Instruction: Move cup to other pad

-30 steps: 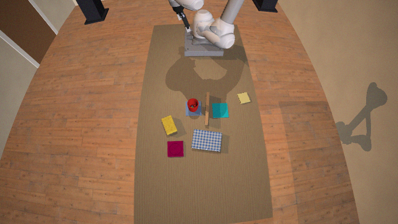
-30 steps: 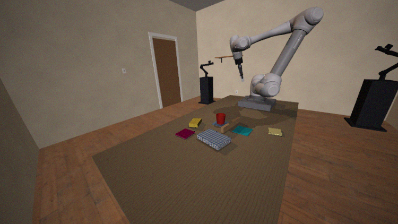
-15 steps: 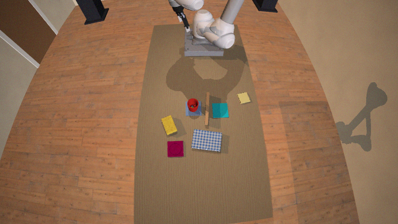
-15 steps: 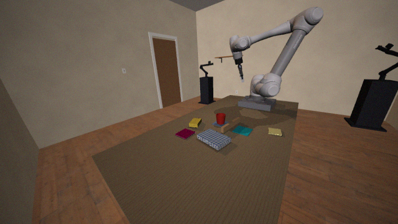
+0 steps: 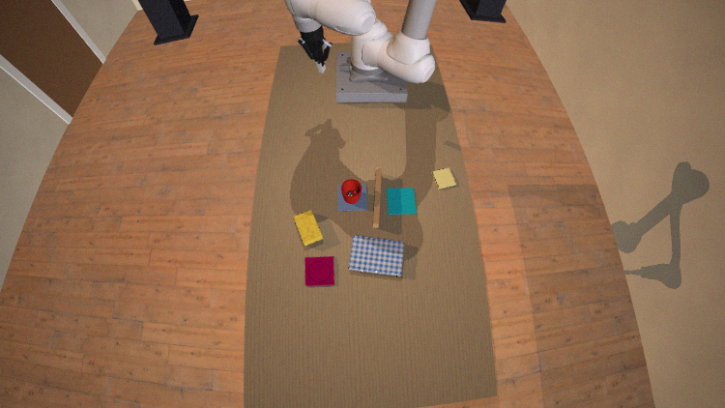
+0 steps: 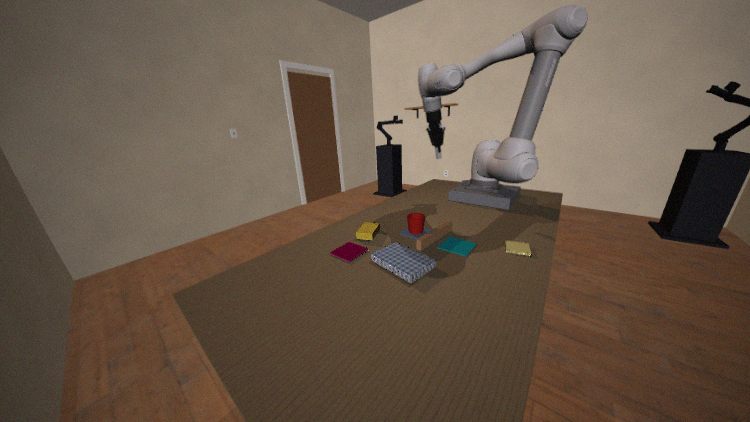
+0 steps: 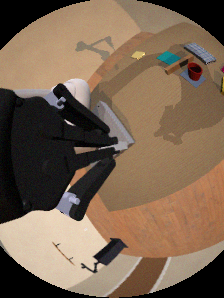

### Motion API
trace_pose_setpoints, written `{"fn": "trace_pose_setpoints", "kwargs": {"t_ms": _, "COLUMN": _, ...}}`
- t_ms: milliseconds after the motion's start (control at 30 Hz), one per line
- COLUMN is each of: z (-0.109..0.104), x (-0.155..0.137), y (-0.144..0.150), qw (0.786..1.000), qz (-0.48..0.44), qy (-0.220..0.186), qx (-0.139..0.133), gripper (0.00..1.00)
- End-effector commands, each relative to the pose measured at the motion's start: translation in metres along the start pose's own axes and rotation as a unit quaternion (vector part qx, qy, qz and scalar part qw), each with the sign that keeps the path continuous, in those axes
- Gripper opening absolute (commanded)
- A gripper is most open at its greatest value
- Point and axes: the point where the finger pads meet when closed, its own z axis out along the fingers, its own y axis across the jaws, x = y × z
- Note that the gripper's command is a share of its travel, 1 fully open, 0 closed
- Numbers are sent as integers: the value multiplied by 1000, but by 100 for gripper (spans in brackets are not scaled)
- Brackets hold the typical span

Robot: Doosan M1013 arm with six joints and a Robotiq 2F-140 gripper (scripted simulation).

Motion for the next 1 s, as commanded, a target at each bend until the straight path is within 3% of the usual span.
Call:
{"fn": "trace_pose_setpoints", "kwargs": {"t_ms": 0, "z": -1, "x": 54, "y": -12, "qw": 992, "qz": -123, "qy": 14, "qx": -4, "gripper": 0}}
{"fn": "trace_pose_setpoints", "kwargs": {"t_ms": 33, "z": -1, "x": 80, "y": -22, "qw": 986, "qz": -168, "qy": 18, "qx": -8, "gripper": 0}}
{"fn": "trace_pose_setpoints", "kwargs": {"t_ms": 100, "z": -1, "x": 84, "y": -23, "qw": 981, "qz": -194, "qy": 21, "qx": -9, "gripper": 0}}
{"fn": "trace_pose_setpoints", "kwargs": {"t_ms": 133, "z": 0, "x": 115, "y": -37, "qw": 966, "qz": -256, "qy": 26, "qx": -15, "gripper": 0}}
{"fn": "trace_pose_setpoints", "kwargs": {"t_ms": 167, "z": 0, "x": 115, "y": -37, "qw": 964, "qz": -265, "qy": 27, "qx": -15, "gripper": 0}}
{"fn": "trace_pose_setpoints", "kwargs": {"t_ms": 200, "z": 2, "x": 140, "y": -52, "qw": 949, "qz": -314, "qy": 30, "qx": -20, "gripper": 0}}
{"fn": "trace_pose_setpoints", "kwargs": {"t_ms": 267, "z": 2, "x": 145, "y": -54, "qw": 942, "qz": -335, "qy": 32, "qx": -21, "gripper": 0}}
{"fn": "trace_pose_setpoints", "kwargs": {"t_ms": 300, "z": 6, "x": 174, "y": -72, "qw": 917, "qz": -396, "qy": 37, "qx": -28, "gripper": 0}}
{"fn": "trace_pose_setpoints", "kwargs": {"t_ms": 333, "z": 6, "x": 175, "y": -73, "qw": 914, "qz": -402, "qy": 38, "qx": -28, "gripper": 0}}
{"fn": "trace_pose_setpoints", "kwargs": {"t_ms": 367, "z": 10, "x": 196, "y": -89, "qw": 891, "qz": -450, "qy": 40, "qx": -34, "gripper": 0}}
{"fn": "trace_pose_setpoints", "kwargs": {"t_ms": 467, "z": 11, "x": 203, "y": -93, "qw": 883, "qz": -466, "qy": 42, "qx": -35, "gripper": 0}}
{"fn": "trace_pose_setpoints", "kwargs": {"t_ms": 500, "z": 17, "x": 229, "y": -115, "qw": 849, "qz": -525, "qy": 46, "qx": -42, "gripper": 0}}
{"fn": "trace_pose_setpoints", "kwargs": {"t_ms": 533, "z": 17, "x": 229, "y": -115, "qw": 849, "qz": -525, "qy": 46, "qx": -42, "gripper": 0}}
{"fn": "trace_pose_setpoints", "kwargs": {"t_ms": 567, "z": 23, "x": 252, "y": -136, "qw": 812, "qz": -579, "qy": 49, "qx": -48, "gripper": 0}}
{"fn": "trace_pose_setpoints", "kwargs": {"t_ms": 600, "z": 23, "x": 253, "y": -138, "qw": 812, "qz": -579, "qy": 49, "qx": -48, "gripper": 0}}
{"fn": "trace_pose_setpoints", "kwargs": {"t_ms": 633, "z": 29, "x": 271, "y": -157, "qw": 776, "qz": -627, "qy": 51, "qx": -55, "gripper": 0}}
{"fn": "trace_pose_setpoints", "kwargs": {"t_ms": 667, "z": 30, "x": 275, "y": -160, "qw": 775, "qz": -627, "qy": 51, "qx": -55, "gripper": 0}}
{"fn": "trace_pose_setpoints", "kwargs": {"t_ms": 700, "z": 36, "x": 289, "y": -178, "qw": 739, "qz": -669, "qy": 53, "qx": -60, "gripper": 0}}
{"fn": "trace_pose_setpoints", "kwargs": {"t_ms": 733, "z": 38, "x": 293, "y": -182, "qw": 739, "qz": -669, "qy": 53, "qx": -60, "gripper": 0}}
{"fn": "trace_pose_setpoints", "kwargs": {"t_ms": 767, "z": 44, "x": 307, "y": -200, "qw": 705, "qz": -704, "qy": 54, "qx": -66, "gripper": 0}}
{"fn": "trace_pose_setpoints", "kwargs": {"t_ms": 800, "z": 45, "x": 309, "y": -202, "qw": 705, "qz": -704, "qy": 54, "qx": -66, "gripper": 0}}
{"fn": "trace_pose_setpoints", "kwargs": {"t_ms": 900, "z": 62, "x": 339, "y": -247, "qw": 624, "qz": -775, "qy": 56, "qx": -77, "gripper": 0}}
{"fn": "trace_pose_setpoints", "kwargs": {"t_ms": 967, "z": 70, "x": 352, "y": -268, "qw": 593, "qz": -799, "qy": 56, "qx": -81, "gripper": 0}}
